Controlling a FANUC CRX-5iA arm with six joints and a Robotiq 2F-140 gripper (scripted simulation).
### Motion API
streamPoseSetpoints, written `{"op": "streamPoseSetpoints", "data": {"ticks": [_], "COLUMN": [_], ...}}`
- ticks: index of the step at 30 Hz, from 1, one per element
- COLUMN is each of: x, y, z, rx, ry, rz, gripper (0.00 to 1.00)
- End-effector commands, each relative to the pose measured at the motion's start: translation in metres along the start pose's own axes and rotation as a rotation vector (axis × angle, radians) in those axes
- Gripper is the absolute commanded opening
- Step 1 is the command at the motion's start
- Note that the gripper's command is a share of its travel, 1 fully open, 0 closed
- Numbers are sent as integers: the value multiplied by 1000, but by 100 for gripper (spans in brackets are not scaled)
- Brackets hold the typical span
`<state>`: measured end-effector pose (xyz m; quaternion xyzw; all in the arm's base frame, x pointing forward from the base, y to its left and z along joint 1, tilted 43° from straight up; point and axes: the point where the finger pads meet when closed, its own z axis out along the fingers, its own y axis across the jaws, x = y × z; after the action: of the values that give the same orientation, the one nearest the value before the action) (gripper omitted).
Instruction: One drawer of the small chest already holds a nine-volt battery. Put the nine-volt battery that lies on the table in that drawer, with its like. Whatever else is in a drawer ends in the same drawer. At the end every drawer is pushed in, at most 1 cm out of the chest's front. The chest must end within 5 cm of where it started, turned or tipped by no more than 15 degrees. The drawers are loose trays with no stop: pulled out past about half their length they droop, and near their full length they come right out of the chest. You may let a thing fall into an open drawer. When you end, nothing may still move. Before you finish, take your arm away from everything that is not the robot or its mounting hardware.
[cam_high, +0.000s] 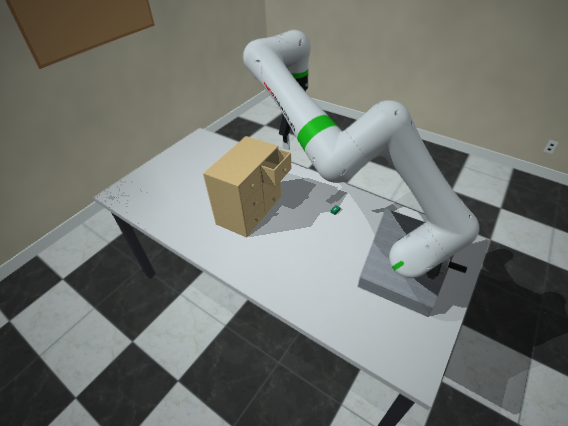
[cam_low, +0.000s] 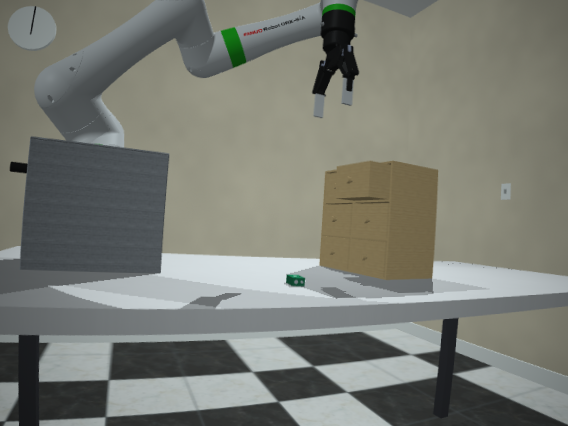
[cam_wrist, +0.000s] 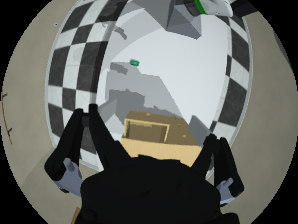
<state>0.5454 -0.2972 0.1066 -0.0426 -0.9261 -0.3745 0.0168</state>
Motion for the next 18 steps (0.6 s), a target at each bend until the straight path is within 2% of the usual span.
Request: {"op": "streamPoseSetpoints", "data": {"ticks": [1,4,6,11,18], "x": [-23,-43,-43,-69,-82], "y": [2,3,3,5,5], "z": [22,41,41,66,78], "rx": [-13,-24,-24,-38,-45], "ry": [25,48,48,78,92], "rz": [81,151,151,241,284], "gripper": [100,100,100,100,100]}}
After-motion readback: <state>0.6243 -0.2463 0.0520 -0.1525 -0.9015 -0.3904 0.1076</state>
